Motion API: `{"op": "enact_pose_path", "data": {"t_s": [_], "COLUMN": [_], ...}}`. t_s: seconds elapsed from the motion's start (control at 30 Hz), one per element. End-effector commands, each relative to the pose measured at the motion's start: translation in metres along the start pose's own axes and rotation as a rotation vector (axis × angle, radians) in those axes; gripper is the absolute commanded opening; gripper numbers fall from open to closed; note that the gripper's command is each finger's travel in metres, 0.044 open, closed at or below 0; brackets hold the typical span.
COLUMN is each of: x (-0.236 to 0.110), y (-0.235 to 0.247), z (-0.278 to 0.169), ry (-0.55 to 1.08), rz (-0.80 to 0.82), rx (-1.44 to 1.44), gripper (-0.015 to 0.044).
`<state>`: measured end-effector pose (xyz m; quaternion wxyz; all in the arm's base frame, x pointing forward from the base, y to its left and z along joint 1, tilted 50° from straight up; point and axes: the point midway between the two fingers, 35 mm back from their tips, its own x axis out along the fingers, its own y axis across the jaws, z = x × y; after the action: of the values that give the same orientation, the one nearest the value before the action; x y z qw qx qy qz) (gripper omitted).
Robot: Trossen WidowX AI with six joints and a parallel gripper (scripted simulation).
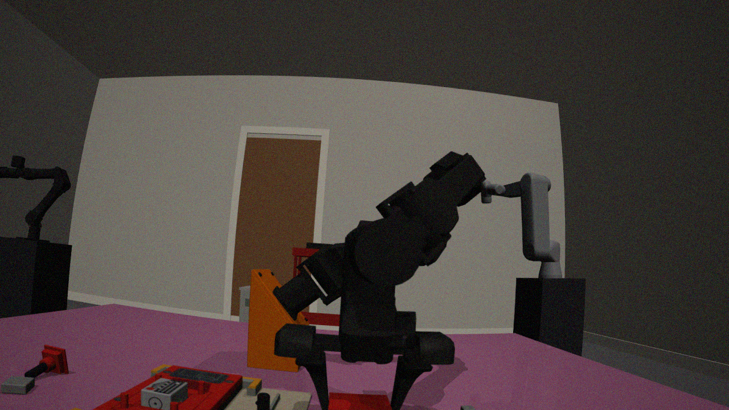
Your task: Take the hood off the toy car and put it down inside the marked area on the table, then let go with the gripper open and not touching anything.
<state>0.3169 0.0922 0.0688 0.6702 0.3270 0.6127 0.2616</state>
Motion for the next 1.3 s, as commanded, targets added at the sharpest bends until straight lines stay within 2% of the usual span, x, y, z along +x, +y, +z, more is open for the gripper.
{"op": "enact_pose_path", "data": {"t_s": [0.0, 0.37, 0.93, 1.07, 1.27], "x": [0.002, 0.007, 0.005, -0.014, -0.063], "y": [0.0, 0.0, 0.0, -0.001, -0.001], "z": [0.0, -0.001, 0.0, 0.002, 0.0], "ry": [0.0, 0.0, 0.0, 0.0, -0.002], "rz": [0.004, 0.004, 0.001, -0.001, 0.005], "rx": [0.006, 0.006, 0.0, 0.0, 0.001], "gripper": [0.0, 0.0, 0.044, 0.044, 0.044]}}
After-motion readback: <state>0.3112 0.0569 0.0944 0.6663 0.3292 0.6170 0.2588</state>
